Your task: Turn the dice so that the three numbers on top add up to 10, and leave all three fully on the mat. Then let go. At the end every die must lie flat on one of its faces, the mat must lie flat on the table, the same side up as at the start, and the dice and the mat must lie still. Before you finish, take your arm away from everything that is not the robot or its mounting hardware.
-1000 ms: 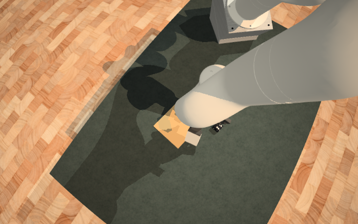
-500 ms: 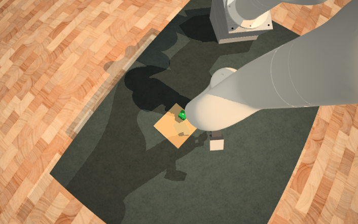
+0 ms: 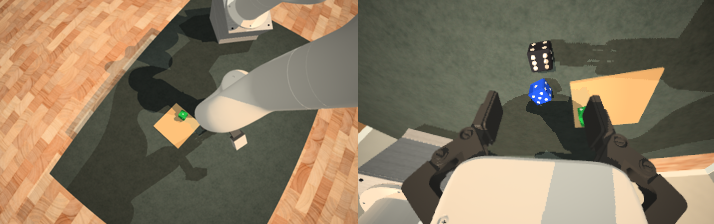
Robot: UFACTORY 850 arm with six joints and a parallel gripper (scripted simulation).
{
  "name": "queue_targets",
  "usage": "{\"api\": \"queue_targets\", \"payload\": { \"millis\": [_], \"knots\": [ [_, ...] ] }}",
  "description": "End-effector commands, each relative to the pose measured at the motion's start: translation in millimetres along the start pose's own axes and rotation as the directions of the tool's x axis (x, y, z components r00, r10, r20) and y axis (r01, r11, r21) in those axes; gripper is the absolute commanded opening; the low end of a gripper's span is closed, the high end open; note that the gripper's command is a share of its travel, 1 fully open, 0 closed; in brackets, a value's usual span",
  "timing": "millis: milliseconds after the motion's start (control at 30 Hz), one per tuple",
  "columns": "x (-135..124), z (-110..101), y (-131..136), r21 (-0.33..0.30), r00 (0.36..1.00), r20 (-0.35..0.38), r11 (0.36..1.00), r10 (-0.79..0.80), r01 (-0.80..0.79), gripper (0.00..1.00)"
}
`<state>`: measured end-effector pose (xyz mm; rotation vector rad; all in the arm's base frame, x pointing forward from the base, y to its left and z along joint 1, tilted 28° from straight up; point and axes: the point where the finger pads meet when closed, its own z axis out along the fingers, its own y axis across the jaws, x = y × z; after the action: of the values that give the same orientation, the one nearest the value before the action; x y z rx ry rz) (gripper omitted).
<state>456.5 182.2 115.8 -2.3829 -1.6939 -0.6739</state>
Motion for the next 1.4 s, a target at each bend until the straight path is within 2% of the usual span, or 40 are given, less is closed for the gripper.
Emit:
{"api": "queue_targets", "payload": {
  "millis": [0,167,367,400,1367],
  "knots": [
    [3.7,-0.2,-3.7,-0.034,0.994,-0.008,0.993,-0.11,0.109,1.0],
    [6.5,-0.2,-7.0,-0.035,0.981,-0.006,0.981,-0.193,0.193,1.0],
    [7.1,-0.2,-7.8,-0.035,0.977,-0.005,0.977,-0.212,0.211,1.0],
    [7.1,-0.2,-7.8,-0.035,0.977,-0.005,0.977,-0.212,0.211,0.47],
    [7.1,-0.2,-7.8,-0.035,0.977,-0.005,0.977,-0.212,0.211,0.47]
  ]
}}
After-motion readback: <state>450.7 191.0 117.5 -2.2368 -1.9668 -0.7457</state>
